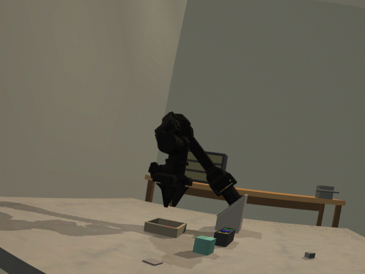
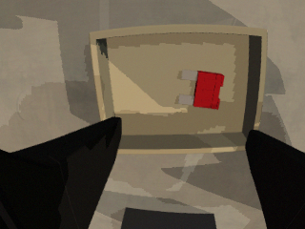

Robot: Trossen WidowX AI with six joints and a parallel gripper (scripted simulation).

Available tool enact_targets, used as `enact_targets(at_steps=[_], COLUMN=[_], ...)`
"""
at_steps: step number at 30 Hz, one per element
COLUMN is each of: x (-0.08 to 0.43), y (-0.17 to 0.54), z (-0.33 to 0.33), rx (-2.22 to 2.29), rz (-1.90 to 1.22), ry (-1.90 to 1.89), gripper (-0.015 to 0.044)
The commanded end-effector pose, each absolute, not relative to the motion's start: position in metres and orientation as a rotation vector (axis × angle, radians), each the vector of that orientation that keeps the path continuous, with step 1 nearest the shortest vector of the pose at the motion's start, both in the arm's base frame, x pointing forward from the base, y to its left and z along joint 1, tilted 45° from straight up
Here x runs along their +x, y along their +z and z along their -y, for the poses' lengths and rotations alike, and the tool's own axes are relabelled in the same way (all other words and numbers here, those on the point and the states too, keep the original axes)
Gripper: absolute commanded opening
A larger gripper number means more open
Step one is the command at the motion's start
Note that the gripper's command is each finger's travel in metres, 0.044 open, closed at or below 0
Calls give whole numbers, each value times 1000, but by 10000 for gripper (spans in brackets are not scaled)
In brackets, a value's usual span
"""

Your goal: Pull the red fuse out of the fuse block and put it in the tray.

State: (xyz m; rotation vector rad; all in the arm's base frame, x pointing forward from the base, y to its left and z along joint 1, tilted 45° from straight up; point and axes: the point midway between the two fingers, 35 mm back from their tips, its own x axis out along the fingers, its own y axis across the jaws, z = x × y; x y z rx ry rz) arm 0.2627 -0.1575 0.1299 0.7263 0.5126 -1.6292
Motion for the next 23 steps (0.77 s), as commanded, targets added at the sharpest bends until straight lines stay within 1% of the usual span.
enact_targets(at_steps=[1, 23], x=[263, 263], y=[138, 137], z=[151, 151], rx=[727, 727], rz=[-506, -513], ry=[-1633, -1630], gripper=[330, 330])
